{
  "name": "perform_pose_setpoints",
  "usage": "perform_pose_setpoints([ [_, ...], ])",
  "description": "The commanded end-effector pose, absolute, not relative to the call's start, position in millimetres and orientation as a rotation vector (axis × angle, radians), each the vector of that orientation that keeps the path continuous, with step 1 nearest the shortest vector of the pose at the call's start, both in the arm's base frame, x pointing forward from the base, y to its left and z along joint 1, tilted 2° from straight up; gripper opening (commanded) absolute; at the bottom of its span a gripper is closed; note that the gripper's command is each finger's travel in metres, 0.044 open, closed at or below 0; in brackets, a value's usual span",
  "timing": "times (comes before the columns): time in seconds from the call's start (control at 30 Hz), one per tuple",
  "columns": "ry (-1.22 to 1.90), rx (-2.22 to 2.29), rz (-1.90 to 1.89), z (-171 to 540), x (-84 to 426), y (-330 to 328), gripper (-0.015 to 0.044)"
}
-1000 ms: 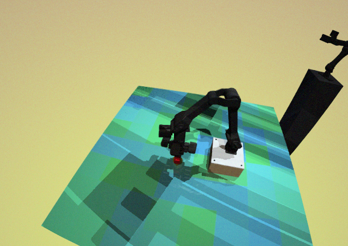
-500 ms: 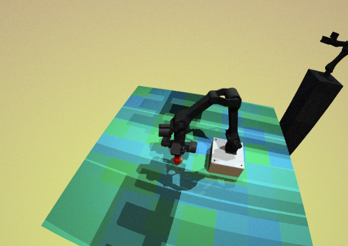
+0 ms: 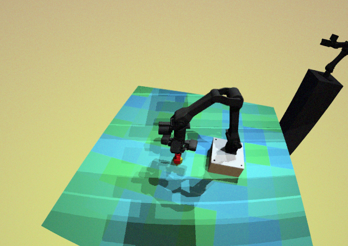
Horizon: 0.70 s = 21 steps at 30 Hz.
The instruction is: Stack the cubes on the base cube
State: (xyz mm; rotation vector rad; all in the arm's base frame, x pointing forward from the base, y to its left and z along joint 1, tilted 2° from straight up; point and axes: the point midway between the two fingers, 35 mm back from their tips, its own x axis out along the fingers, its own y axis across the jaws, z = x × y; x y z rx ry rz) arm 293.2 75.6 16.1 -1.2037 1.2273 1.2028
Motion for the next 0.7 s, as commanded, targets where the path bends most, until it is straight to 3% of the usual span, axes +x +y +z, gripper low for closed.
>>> perform_pose_setpoints([
  [0.0,1.217,-1.207,1.196,24.2,294.7,76.1,0.0205],
  [0.67,1.217,-1.207,1.196,45.3,294.8,76.2,0.0205],
])
